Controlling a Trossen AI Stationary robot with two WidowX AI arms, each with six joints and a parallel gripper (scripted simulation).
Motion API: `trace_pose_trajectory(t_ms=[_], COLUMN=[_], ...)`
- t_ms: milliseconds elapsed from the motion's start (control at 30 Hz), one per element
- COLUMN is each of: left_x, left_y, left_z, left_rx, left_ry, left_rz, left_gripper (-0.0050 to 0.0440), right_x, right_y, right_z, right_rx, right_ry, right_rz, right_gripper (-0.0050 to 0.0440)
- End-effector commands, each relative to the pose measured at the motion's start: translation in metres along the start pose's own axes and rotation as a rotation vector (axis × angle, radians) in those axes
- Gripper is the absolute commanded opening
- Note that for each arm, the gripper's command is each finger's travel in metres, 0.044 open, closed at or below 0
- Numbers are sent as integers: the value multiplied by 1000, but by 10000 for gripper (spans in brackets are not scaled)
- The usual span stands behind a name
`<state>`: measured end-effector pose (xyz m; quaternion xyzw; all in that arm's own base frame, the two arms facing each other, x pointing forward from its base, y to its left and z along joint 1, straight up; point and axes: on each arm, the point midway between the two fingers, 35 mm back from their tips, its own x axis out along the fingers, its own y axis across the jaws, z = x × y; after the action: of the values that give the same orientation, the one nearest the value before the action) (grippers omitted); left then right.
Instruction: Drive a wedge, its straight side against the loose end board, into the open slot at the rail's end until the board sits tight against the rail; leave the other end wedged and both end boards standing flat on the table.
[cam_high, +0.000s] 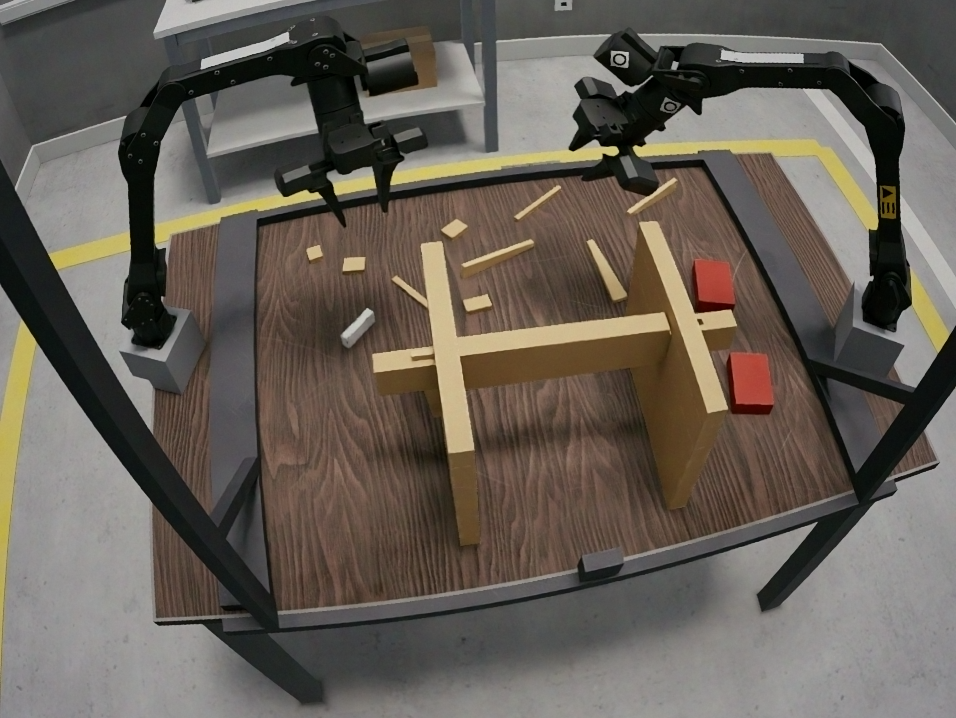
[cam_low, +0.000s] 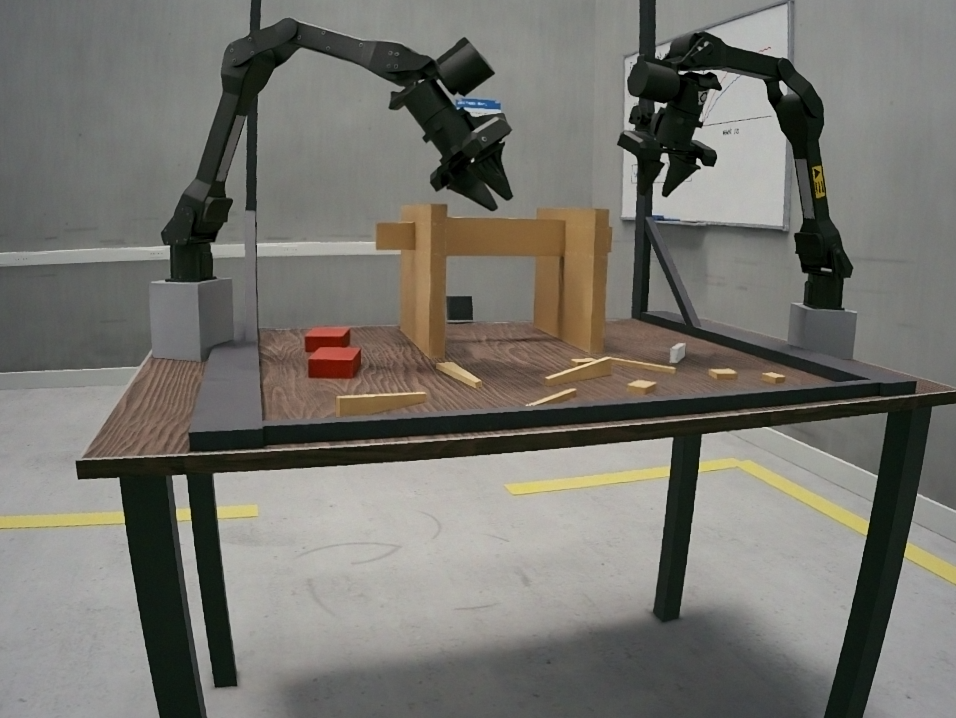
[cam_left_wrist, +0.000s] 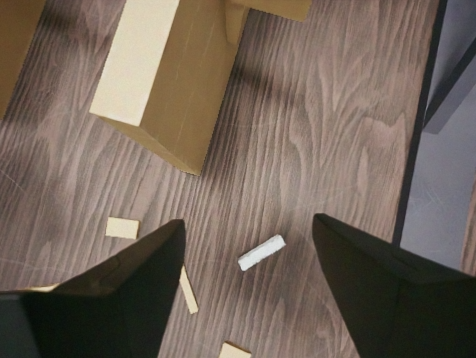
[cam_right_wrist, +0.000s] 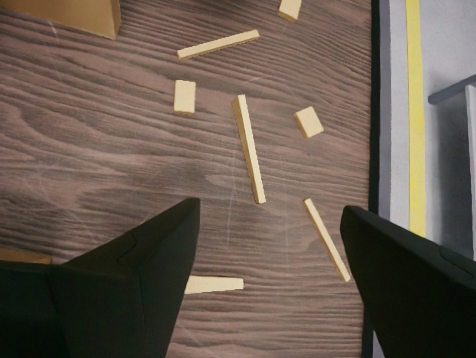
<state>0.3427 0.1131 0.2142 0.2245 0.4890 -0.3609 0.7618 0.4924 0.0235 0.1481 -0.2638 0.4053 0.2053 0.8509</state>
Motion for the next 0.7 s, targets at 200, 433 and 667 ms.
trace_pose_trajectory(t_ms=[200,433,667], left_x=[4,23,30], left_y=[17,26,29], left_z=[38,74,90], left_rx=[90,162,192], left_ry=[-92,-190,-240], left_rz=[-11,-68,-91], left_gripper=[248,248,248], right_x=[-52,-70,-73], right_y=[37,96,128], right_z=[46,53,46], right_rx=[-315,-663,-836], right_ry=[-29,3,28], right_rz=[107,314,458], right_gripper=[248,248,248])
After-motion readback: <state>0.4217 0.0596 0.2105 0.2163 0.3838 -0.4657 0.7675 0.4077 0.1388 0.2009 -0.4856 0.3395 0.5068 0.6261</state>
